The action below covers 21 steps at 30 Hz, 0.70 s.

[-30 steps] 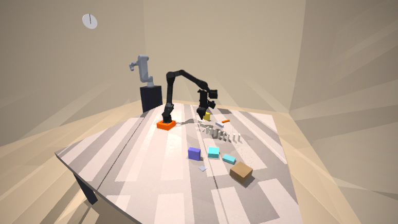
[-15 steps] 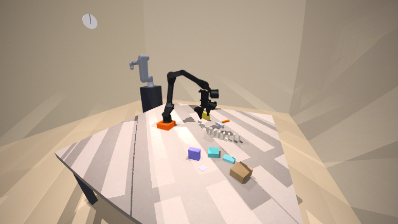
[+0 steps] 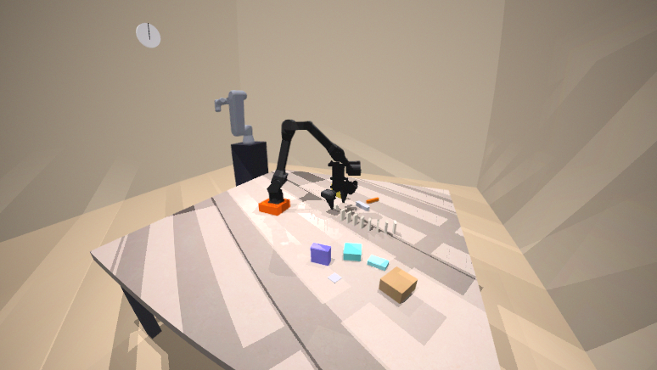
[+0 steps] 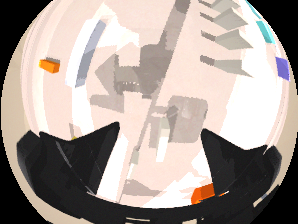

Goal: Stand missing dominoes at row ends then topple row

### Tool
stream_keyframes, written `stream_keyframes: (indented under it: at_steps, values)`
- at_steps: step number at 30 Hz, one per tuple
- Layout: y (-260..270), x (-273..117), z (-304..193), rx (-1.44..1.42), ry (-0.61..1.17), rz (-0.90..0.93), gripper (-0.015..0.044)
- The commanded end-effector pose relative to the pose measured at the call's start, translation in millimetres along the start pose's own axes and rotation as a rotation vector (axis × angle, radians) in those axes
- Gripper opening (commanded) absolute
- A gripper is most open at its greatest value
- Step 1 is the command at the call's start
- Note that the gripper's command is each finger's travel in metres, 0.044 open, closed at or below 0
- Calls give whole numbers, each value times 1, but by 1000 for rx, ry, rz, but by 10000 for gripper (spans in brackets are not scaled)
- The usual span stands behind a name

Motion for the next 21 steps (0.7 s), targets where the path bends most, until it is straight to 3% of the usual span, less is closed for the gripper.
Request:
stream_keyframes:
  at_steps: [1, 10, 21]
  values:
    - [-2, 9, -2, 3, 4, -8, 440]
    - [-2, 15, -2, 3, 4, -8, 440]
    - [-2, 15, -2, 3, 4, -8, 151]
Point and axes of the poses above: the point midway between the two fingers, 35 mm back from their tips, its own x axis out along the fingers, its own y axis across the jaws, z = x × y, the point moved 2 cm from there along -x, back along the fingers, and after that the axes turned 5 degrees about x, right-handed, at the moved point
